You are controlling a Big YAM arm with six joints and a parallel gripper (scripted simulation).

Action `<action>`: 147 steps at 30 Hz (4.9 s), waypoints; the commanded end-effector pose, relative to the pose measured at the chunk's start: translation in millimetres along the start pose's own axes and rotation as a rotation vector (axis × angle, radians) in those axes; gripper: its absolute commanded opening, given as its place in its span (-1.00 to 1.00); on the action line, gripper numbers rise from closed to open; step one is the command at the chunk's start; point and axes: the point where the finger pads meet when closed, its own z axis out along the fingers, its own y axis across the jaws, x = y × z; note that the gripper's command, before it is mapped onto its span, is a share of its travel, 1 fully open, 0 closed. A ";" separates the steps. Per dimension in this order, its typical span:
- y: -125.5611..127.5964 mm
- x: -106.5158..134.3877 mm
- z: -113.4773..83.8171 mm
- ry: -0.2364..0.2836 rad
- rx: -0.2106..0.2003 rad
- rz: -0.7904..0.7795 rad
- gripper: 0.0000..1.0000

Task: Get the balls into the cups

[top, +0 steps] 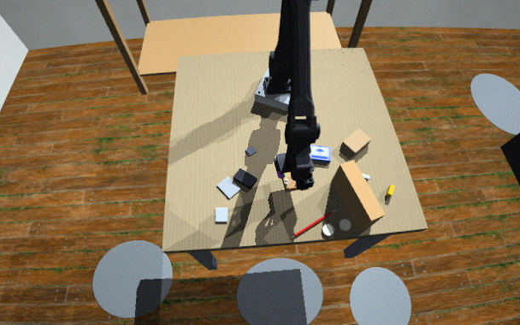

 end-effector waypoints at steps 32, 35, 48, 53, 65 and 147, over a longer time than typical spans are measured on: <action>-6.7 -27.2 -19.1 -0.016 0.008 -0.001 0.39; -6.1 -25.6 -19.0 -0.003 0.011 0.002 0.39; -2.1 -25.0 -29.2 -0.055 0.020 0.001 0.39; -2.6 -29.1 -31.5 -0.065 0.020 -0.001 0.39; -1.7 -27.9 -29.9 -0.064 0.022 -0.002 0.39; -7.3 -26.6 -19.0 -0.010 0.001 0.000 0.39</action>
